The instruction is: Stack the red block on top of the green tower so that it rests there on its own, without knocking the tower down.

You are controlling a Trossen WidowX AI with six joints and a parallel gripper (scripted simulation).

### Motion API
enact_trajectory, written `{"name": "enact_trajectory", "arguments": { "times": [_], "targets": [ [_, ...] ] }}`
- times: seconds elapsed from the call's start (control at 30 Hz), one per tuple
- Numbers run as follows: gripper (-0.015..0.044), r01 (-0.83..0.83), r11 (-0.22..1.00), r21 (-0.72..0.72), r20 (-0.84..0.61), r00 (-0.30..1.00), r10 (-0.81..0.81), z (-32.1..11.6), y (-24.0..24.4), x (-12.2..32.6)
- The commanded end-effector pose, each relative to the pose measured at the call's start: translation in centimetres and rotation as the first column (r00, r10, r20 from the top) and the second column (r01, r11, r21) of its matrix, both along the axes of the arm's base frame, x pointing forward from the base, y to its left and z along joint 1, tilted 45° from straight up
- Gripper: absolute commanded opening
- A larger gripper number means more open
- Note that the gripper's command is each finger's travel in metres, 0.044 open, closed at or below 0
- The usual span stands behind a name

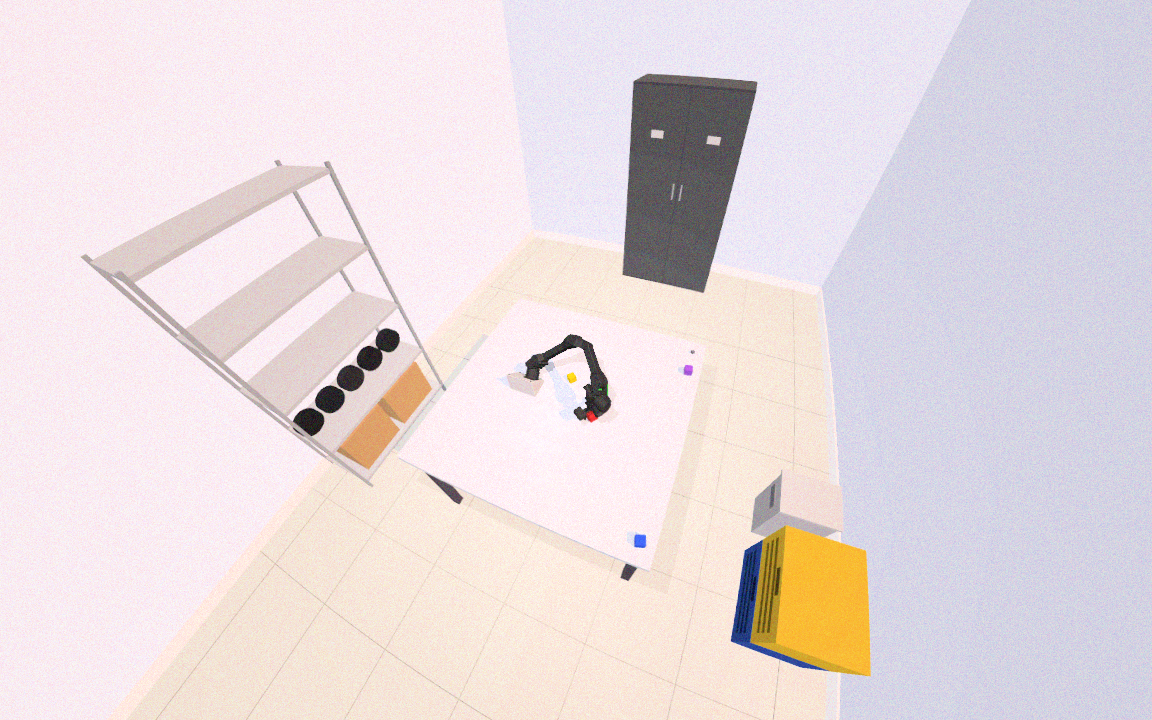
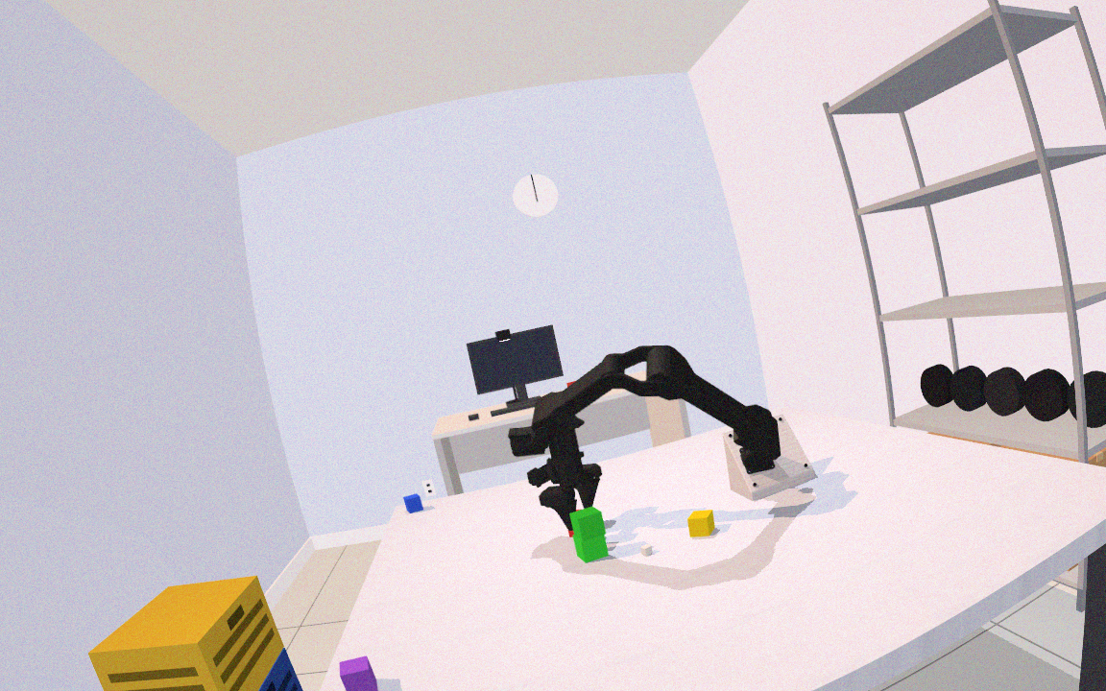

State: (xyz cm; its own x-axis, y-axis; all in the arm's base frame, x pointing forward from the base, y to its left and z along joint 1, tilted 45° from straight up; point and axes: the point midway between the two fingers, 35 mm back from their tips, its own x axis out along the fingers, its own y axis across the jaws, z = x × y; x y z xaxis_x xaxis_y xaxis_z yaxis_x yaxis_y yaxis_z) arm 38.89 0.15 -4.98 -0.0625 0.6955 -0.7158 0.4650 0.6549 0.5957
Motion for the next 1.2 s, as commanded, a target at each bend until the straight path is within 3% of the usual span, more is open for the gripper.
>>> {"name": "enact_trajectory", "arguments": {
  "times": [0.0,0.7,1.0,1.17],
  "targets": [
    [0.044,0.002,1.0,0.006,-0.009,1.0,-0.002,-0.53,0.59,-0.28],
    [0.044,0.002,1.0,0.007,-0.009,1.0,-0.002,-1.18,1.29,-0.41],
    [0.0204,0.002,1.0,0.007,-0.009,1.0,-0.002,-1.18,1.29,-0.41],
    [0.017,0.002,1.0,0.007,-0.009,1.0,-0.002,-1.18,1.29,-0.41]
  ]
}}
